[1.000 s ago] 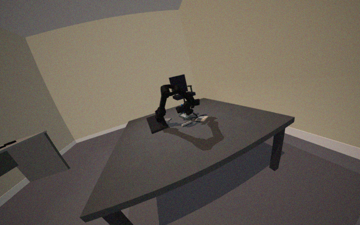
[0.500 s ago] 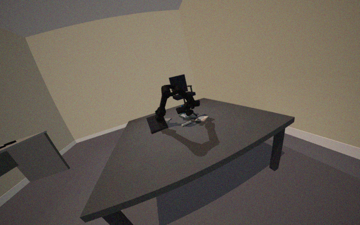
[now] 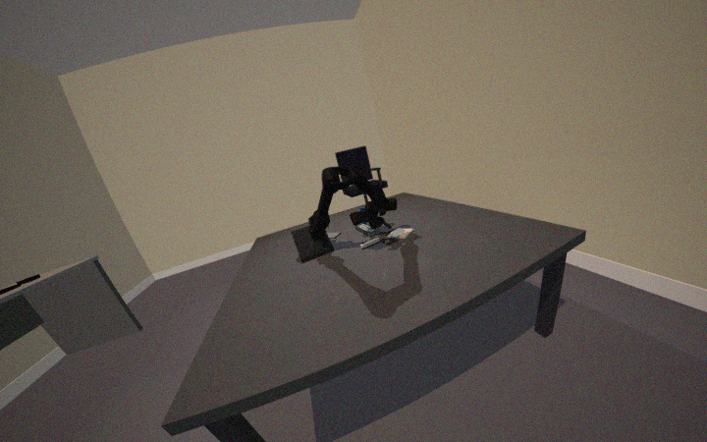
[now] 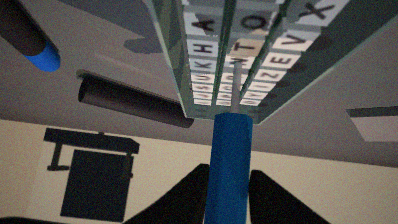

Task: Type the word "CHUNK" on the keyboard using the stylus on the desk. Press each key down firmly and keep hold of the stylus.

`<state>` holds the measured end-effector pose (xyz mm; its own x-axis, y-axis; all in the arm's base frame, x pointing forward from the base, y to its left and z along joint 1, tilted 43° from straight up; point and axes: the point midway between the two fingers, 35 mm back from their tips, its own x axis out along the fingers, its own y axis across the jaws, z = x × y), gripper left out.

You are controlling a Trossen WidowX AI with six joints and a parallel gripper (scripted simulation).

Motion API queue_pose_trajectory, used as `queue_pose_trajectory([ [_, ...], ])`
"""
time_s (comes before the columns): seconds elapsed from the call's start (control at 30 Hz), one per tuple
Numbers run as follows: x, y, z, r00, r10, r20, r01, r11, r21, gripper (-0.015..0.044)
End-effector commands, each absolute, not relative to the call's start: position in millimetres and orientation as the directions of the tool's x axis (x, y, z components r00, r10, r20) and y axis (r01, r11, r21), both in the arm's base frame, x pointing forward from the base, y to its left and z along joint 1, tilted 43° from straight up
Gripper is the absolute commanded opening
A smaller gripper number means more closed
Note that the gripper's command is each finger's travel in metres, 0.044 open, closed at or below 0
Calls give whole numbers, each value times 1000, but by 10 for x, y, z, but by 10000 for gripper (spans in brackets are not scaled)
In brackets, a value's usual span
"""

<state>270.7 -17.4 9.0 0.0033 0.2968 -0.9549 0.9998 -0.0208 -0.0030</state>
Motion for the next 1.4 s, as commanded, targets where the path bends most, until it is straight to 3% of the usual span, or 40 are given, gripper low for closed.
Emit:
queue_pose_trajectory([
  [0.0,2707,-188,73,3,295,-956,1000,-16,-2,81],
  [0.97,2708,51,328,0,293,-956,1000,-14,-4,84],
  [1.07,2708,51,328,0,293,-956,1000,-14,-4,64],
  [1.17,2749,66,331,1,294,-956,1000,-14,-3,0],
  [1.37,2892,123,342,4,296,-955,1000,-16,-1,0],
])
